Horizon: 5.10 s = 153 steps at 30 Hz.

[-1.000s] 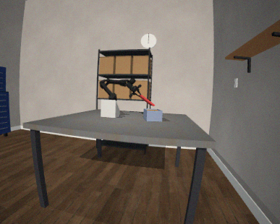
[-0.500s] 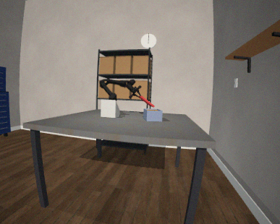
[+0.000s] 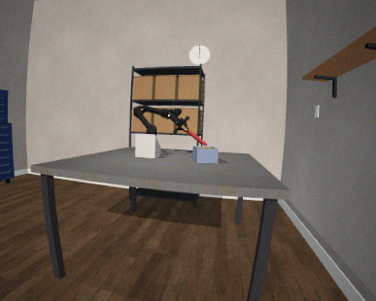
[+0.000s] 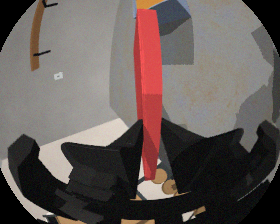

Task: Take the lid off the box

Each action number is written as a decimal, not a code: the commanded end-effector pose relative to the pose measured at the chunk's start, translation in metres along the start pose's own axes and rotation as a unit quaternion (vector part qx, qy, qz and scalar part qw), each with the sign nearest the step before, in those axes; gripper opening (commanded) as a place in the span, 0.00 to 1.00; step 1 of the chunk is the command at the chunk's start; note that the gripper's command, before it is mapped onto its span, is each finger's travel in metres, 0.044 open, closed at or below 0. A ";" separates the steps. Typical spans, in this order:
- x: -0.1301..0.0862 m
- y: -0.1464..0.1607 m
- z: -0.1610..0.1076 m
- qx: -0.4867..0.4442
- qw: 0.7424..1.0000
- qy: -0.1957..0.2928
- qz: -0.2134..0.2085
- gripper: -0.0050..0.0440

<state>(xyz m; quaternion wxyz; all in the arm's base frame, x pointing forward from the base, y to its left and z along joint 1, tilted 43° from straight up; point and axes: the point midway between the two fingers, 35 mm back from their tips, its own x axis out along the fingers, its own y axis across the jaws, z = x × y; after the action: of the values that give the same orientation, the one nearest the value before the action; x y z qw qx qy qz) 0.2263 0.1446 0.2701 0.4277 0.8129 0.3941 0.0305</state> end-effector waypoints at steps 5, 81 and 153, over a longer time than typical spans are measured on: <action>0.004 -0.005 0.002 0.002 1.000 -0.004 0.005 0.00; 0.044 -0.051 0.002 0.002 1.000 -0.004 0.005 0.00; 0.080 -0.094 0.002 0.002 1.000 -0.004 0.005 0.00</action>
<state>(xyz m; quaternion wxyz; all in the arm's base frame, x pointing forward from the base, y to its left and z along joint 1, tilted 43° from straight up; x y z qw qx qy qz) 0.2315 0.2185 0.2030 0.4228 0.8314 0.3569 0.0509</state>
